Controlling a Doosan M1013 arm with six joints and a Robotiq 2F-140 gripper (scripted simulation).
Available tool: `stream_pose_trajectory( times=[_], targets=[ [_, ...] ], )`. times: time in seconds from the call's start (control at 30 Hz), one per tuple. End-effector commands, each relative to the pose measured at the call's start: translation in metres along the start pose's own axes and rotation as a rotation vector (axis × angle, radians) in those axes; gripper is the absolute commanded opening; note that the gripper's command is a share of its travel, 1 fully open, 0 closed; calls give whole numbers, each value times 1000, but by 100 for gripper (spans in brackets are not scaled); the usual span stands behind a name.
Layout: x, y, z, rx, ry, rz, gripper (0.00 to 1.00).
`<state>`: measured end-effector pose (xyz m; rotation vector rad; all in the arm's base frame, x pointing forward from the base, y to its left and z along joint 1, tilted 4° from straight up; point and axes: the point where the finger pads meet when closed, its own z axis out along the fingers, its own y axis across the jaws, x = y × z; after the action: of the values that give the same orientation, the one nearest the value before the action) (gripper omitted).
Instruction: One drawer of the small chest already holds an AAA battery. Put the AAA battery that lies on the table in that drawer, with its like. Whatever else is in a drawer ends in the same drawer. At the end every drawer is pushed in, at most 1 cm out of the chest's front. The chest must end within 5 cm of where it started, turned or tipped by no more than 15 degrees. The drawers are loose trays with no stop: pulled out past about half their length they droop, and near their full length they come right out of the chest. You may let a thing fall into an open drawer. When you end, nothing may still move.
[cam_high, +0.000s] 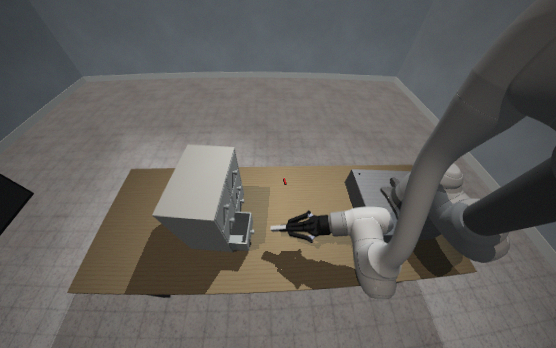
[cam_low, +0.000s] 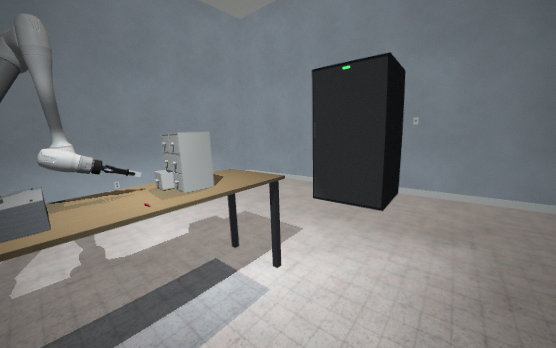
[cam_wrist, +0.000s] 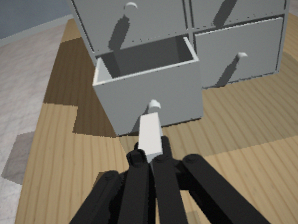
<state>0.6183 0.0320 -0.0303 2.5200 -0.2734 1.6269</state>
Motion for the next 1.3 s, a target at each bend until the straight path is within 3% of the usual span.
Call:
stream_pose_trajectory(
  times=[0.0,0.17,0.37,1.27],
  targets=[
    [-16,0,24,0,2,0,0],
    [-29,0,42,0,2,0,0],
    [-34,0,49,0,2,0,0],
    [-35,0,50,0,2,0,0]
  ],
)
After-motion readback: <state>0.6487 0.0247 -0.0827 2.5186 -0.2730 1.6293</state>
